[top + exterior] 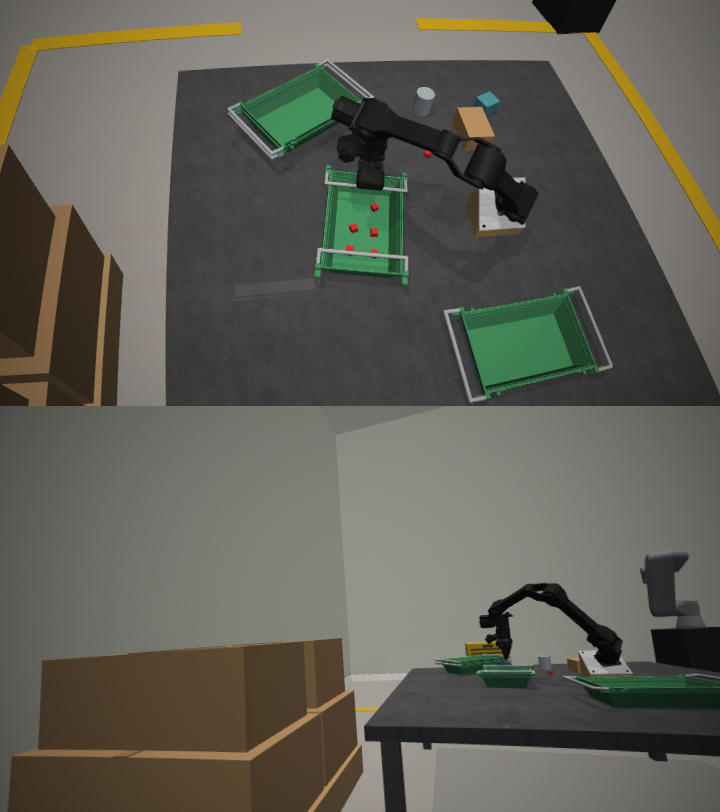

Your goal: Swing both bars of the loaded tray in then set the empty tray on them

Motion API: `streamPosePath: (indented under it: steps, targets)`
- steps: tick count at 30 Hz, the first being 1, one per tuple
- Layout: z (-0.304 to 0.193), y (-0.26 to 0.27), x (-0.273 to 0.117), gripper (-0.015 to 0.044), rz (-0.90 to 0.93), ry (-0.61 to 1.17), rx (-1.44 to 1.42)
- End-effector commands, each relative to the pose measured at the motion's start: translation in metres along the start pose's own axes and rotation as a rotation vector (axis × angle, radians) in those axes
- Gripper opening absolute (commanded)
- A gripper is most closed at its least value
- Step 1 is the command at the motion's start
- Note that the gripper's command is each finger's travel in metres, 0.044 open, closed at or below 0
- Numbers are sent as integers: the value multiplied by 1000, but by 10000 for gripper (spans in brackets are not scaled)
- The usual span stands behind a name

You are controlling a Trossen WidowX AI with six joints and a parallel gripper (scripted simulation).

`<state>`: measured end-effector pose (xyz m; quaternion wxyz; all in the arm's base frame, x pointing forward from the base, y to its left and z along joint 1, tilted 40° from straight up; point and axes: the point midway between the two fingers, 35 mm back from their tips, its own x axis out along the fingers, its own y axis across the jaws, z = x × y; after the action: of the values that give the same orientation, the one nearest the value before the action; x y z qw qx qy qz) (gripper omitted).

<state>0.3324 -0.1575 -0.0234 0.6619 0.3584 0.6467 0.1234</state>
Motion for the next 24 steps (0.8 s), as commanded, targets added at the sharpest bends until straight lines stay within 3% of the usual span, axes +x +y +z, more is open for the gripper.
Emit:
streamPosePath:
  steps: [1, 5, 13, 21, 22, 24]
  targets:
    - [0, 0, 0, 0, 0, 0, 0]
    - [0, 0, 0, 0, 0, 0, 0]
    - [1, 0, -6, 210, -1, 0, 0]
    - [-3, 1, -85, 420, -2, 1, 1]
    - [1, 5, -58, 440, -2, 8, -13]
    - [0, 31, -56, 440, -30, 22, -138]
